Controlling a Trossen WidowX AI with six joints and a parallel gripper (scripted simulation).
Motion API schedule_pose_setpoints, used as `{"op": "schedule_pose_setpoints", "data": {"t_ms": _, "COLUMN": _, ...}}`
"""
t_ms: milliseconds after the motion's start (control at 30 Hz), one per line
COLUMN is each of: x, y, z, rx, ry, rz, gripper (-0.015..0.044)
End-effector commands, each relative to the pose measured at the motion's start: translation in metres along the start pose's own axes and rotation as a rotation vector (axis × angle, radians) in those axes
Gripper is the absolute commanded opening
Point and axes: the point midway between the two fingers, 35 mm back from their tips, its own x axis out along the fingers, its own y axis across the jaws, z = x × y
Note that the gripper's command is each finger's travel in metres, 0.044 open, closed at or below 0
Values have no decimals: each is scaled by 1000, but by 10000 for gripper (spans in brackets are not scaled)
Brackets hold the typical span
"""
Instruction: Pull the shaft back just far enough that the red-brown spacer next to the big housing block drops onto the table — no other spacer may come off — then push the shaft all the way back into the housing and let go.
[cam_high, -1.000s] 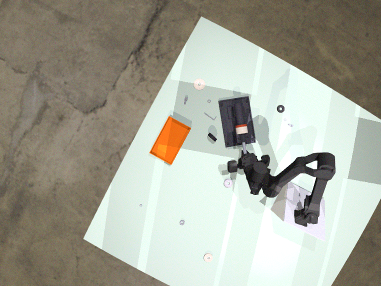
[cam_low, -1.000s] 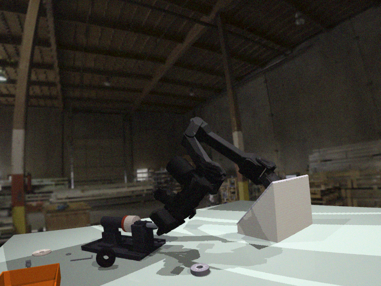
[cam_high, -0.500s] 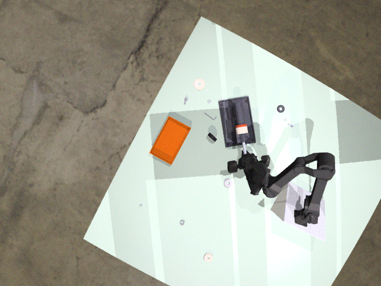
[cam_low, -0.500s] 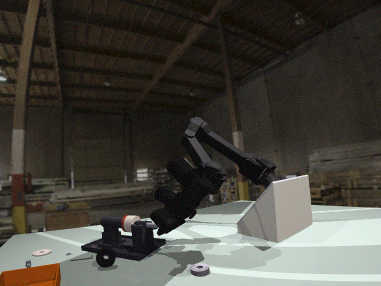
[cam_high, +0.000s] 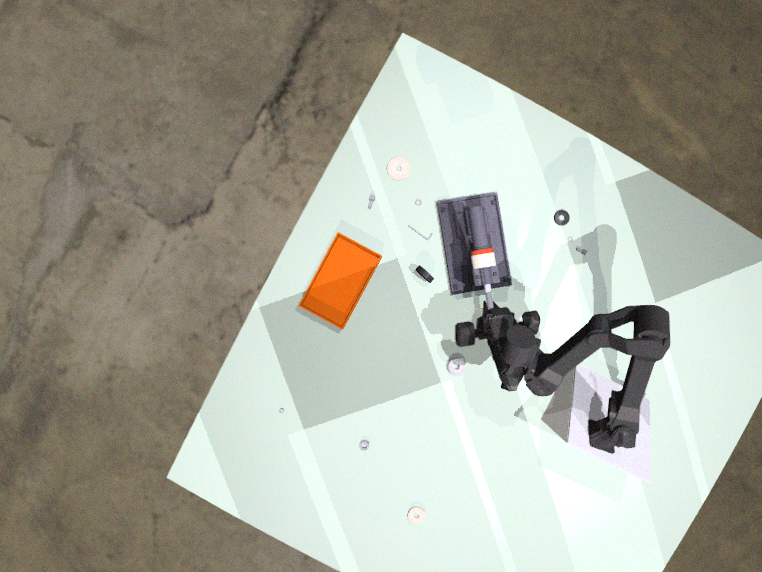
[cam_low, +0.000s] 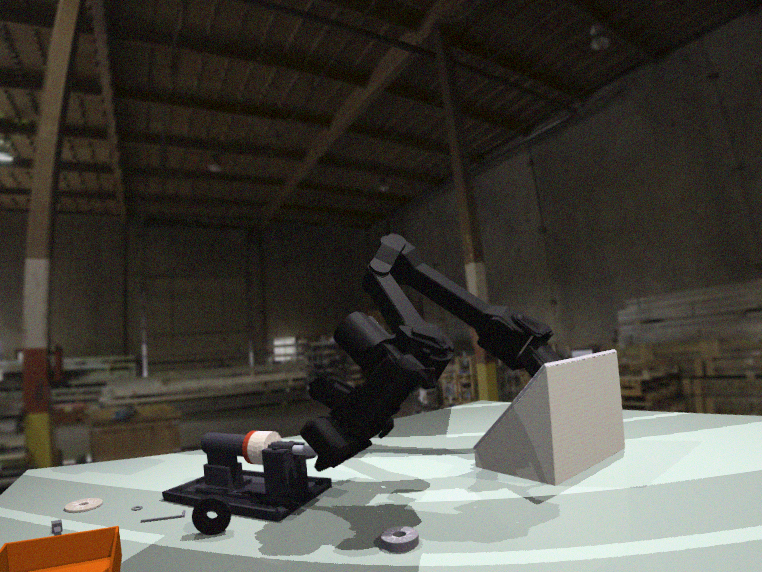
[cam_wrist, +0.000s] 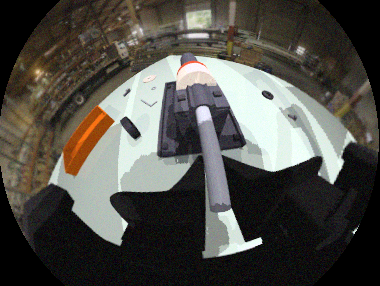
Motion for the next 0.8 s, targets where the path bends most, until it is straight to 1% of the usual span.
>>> {"op": "schedule_pose_setpoints", "data": {"t_ms": 0, "x": -1, "y": -1, "z": -2, "rx": -2, "ry": 2, "rz": -2, "gripper": 0}}
{"op": "schedule_pose_setpoints", "data": {"t_ms": 767, "x": -3, "y": -1, "z": -3, "rx": -2, "ry": 3, "rz": -2, "gripper": 0}}
